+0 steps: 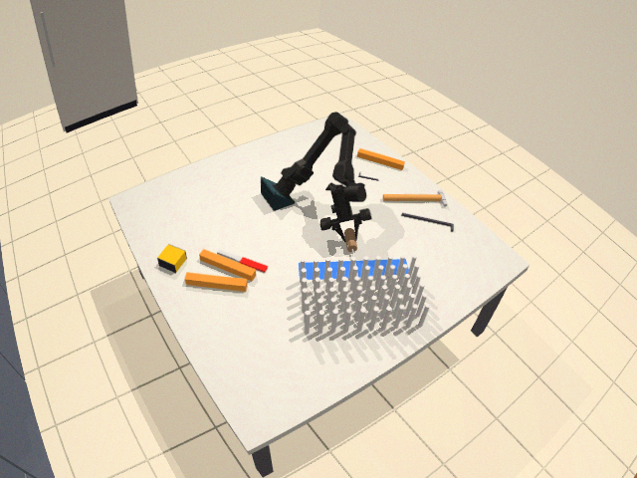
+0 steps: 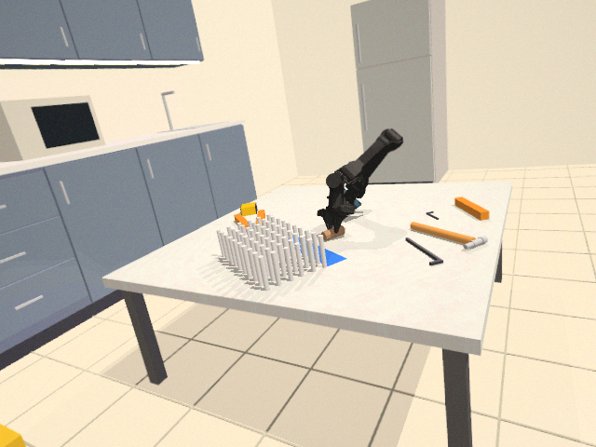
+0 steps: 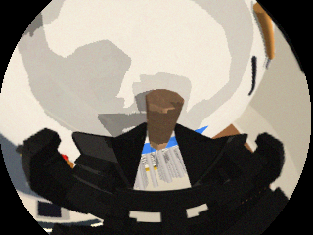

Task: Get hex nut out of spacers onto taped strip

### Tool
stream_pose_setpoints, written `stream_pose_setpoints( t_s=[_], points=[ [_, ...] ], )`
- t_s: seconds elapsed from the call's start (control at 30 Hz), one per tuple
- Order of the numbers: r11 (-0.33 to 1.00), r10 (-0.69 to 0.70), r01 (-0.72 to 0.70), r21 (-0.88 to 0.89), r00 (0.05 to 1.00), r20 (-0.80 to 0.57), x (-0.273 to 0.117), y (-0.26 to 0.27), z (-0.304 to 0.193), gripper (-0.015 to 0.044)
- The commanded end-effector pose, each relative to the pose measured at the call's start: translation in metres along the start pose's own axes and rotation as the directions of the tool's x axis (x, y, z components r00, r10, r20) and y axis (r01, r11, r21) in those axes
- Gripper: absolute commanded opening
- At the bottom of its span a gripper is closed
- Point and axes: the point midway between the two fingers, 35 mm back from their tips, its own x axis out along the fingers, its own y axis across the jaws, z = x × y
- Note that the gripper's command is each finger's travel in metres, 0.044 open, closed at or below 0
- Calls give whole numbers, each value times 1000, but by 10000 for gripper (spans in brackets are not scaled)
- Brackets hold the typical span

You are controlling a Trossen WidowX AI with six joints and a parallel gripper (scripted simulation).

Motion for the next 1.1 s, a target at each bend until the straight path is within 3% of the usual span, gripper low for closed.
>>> stream_pose_setpoints(
  t_s=[0.0, 1.07],
  points=[
    [1000, 1, -1, 3, 1000, -4, -1, 0, 2, 0],
    [1000, 0, 0, 5, 1000, -4, -8, 0, 17, 0]
  ],
)
